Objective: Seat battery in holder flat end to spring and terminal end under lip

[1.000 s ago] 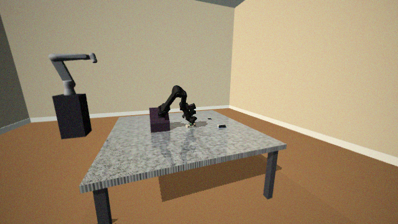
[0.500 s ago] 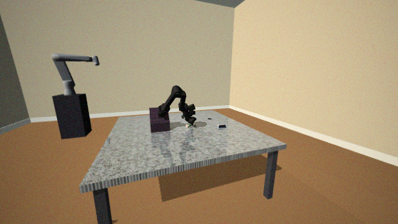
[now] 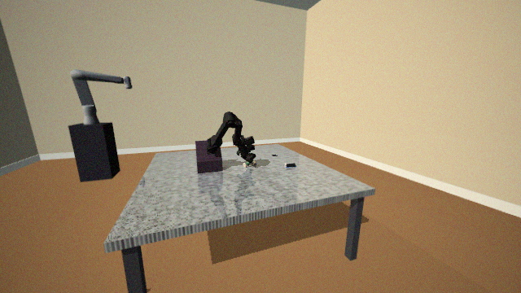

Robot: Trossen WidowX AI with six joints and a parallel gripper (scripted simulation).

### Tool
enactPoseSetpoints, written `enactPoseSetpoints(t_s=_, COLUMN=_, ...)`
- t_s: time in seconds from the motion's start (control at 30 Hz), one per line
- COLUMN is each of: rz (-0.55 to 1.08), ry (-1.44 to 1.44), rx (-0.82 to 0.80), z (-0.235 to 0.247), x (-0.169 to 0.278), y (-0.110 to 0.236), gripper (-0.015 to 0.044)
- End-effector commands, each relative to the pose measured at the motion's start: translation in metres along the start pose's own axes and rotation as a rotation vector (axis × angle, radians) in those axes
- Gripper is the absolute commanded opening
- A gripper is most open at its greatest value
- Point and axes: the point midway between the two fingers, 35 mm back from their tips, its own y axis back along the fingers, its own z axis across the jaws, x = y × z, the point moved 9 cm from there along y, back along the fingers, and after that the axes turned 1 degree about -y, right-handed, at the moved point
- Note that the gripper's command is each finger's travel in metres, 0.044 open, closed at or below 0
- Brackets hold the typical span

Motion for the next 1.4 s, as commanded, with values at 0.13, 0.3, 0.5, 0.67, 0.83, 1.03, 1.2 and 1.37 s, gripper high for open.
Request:
enactPoseSetpoints(t_s=0.13, rz=0.012, ry=0.007, rx=-0.004, z=0.001, x=0.007, y=0.003, gripper=0.008)
enactPoseSetpoints(t_s=0.3, rz=0.028, ry=0.005, rx=-0.01, z=0.001, x=0.004, y=0.001, gripper=0.008)
enactPoseSetpoints(t_s=0.5, rz=0.055, ry=0.0, rx=-0.02, z=0.002, x=-0.001, y=-0.002, gripper=0.008)
enactPoseSetpoints(t_s=0.67, rz=0.073, ry=0.0, rx=-0.028, z=0.004, x=-0.006, y=-0.004, gripper=0.008)
enactPoseSetpoints(t_s=0.83, rz=0.098, ry=-0.01, rx=-0.035, z=0.004, x=-0.009, y=-0.006, gripper=0.008)
enactPoseSetpoints(t_s=1.03, rz=0.125, ry=-0.016, rx=-0.039, z=0.005, x=-0.012, y=-0.007, gripper=0.008)
enactPoseSetpoints(t_s=1.2, rz=0.149, ry=-0.017, rx=-0.046, z=0.005, x=-0.015, y=-0.01, gripper=0.008)
enactPoseSetpoints(t_s=1.37, rz=0.172, ry=-0.018, rx=-0.052, z=0.005, x=-0.019, y=-0.012, gripper=0.008)
